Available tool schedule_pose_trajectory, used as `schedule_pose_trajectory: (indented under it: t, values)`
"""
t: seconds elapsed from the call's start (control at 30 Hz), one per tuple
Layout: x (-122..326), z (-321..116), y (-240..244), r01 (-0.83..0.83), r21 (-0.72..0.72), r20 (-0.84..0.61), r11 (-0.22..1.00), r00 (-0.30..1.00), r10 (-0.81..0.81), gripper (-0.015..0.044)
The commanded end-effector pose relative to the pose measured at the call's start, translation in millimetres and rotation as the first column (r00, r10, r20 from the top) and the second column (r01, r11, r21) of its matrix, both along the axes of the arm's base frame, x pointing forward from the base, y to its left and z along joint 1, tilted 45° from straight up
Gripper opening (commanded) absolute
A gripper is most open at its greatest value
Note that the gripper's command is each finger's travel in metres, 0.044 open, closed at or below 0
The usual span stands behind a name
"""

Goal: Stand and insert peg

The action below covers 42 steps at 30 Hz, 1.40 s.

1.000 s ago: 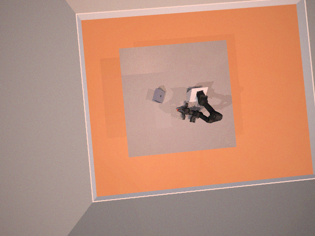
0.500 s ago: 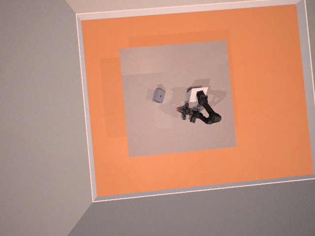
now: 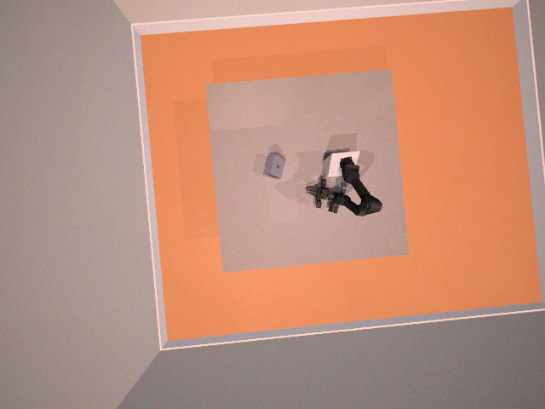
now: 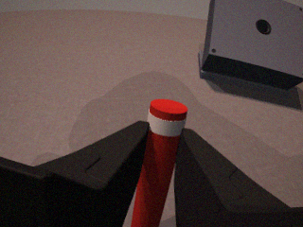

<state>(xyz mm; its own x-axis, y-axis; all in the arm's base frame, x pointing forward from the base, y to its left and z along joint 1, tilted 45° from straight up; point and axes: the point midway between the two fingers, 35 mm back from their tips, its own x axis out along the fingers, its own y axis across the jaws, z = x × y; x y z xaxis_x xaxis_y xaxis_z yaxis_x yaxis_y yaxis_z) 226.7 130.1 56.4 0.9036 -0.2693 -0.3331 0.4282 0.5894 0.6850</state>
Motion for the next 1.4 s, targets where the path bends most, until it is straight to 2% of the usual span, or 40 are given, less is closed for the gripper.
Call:
schedule_pose_trajectory:
  t: [0.0, 1.37]
  values:
    - [-0.4, -0.6, 0.7, -0.001, 0.000, -0.001, 1.000, 1.000, 0.001, 0.0051]
    - [-6.0, -1.8, 4.8, 0.037, -0.004, 0.026, 0.999, 0.999, -0.036, 0.0051]
